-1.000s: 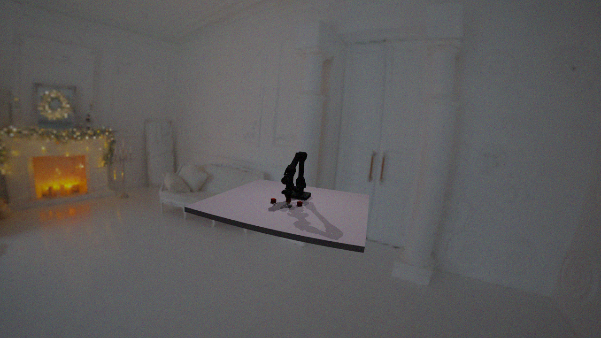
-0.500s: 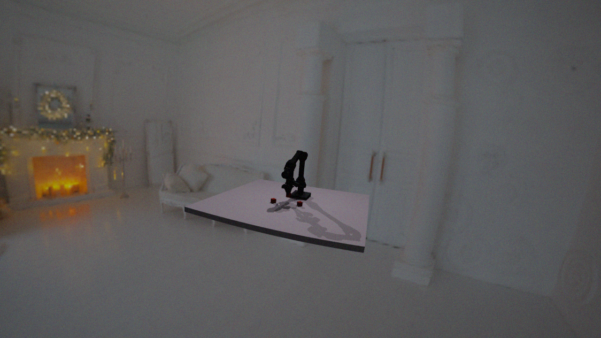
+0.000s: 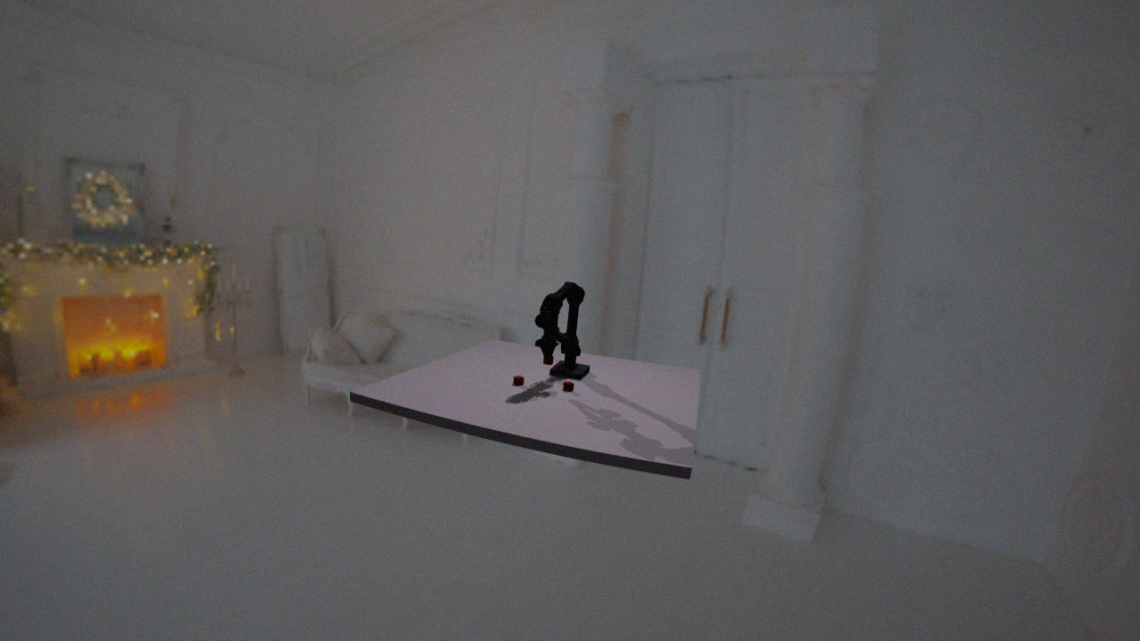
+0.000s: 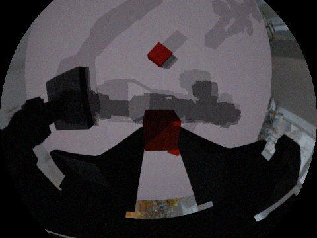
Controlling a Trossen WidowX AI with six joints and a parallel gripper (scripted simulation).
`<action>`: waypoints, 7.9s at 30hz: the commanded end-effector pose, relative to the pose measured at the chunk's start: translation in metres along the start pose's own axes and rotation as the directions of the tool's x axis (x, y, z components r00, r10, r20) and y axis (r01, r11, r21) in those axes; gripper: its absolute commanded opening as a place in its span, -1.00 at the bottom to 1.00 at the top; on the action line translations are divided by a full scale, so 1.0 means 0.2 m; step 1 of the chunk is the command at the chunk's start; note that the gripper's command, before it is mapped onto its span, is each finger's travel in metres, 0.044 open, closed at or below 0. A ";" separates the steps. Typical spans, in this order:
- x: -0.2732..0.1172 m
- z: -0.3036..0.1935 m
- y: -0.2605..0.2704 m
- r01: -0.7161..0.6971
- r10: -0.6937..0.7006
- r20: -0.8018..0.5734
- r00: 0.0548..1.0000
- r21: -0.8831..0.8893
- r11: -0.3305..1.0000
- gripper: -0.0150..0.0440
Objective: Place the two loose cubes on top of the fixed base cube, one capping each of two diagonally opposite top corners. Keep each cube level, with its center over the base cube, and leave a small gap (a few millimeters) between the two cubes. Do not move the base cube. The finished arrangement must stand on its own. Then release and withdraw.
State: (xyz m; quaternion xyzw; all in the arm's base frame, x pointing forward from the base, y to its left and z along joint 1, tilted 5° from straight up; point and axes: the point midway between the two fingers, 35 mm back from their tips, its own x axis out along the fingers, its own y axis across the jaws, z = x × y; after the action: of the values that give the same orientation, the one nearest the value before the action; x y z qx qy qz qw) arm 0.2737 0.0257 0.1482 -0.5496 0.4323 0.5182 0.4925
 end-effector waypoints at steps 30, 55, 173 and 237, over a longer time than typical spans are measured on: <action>0.04 0.18 -0.04 0.001 -0.009 0.006 1.000 0.780 0.625 -0.14; 0.09 0.33 -0.04 -0.010 -0.009 0.009 1.000 0.996 -0.086 -0.14; 0.27 0.63 -0.01 -0.010 -0.008 0.019 1.000 0.094 -0.996 0.20; -0.01 -0.57 -0.26 0.002 -0.014 -0.009 1.000 0.887 -0.462 0.41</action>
State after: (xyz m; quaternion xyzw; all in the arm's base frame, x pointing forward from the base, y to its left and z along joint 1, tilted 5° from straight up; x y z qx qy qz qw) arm 0.3389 -0.0795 0.1579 0.1382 0.6599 -0.1088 0.7305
